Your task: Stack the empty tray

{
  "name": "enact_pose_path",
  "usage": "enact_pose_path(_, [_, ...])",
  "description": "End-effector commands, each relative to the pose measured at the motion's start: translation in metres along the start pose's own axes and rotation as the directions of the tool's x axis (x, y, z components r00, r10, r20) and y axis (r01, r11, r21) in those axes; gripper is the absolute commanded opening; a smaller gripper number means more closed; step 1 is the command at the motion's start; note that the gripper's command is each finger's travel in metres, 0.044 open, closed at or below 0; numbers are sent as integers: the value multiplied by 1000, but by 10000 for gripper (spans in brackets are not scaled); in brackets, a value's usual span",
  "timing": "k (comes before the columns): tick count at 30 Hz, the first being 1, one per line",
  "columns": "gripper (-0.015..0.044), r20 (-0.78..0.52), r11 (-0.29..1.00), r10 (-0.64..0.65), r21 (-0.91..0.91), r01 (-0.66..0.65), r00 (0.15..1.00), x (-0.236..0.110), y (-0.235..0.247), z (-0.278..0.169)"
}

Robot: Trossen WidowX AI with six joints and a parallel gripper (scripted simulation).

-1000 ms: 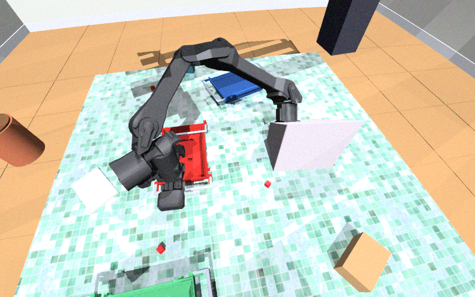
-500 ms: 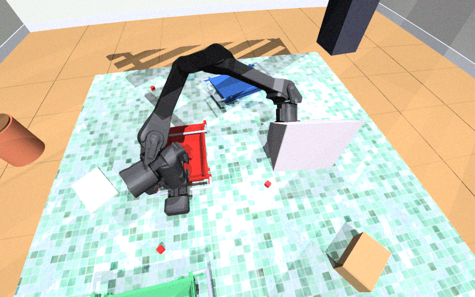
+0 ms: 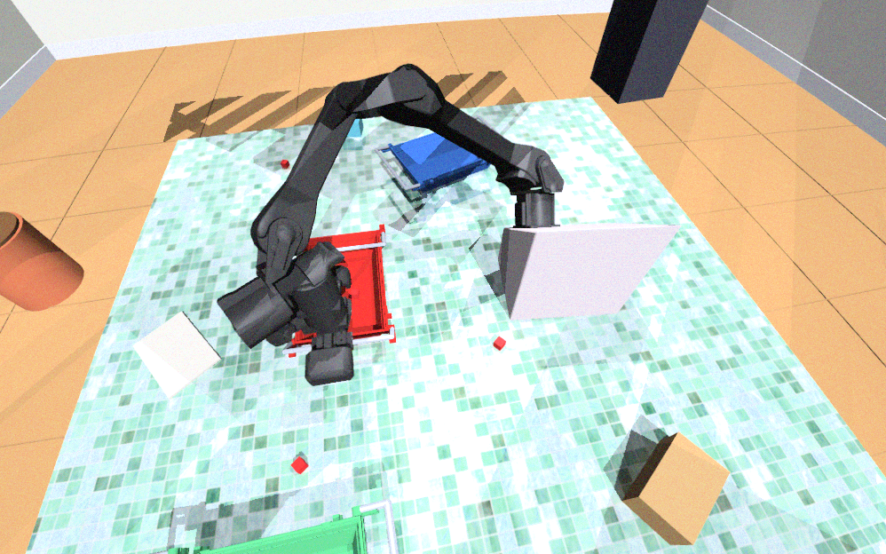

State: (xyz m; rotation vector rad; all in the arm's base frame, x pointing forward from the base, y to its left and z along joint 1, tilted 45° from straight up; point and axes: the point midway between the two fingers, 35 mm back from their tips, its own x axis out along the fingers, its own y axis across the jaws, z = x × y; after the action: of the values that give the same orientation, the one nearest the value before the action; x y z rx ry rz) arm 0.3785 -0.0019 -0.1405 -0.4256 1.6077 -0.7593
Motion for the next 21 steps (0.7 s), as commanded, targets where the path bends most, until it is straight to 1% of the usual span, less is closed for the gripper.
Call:
enact_pose_path(1, [82, -2, 1000, -14, 8, 14, 1000, -2, -19, 2])
enact_pose_path(8, [82, -3, 1000, -16, 8, 16, 1000, -1, -39, 2])
enact_pose_path(16, [82, -3, 1000, -18, 8, 19, 1000, 18, -62, 1])
enact_pose_path(21, [82, -3, 1000, -17, 8, 17, 1000, 3, -59, 3])
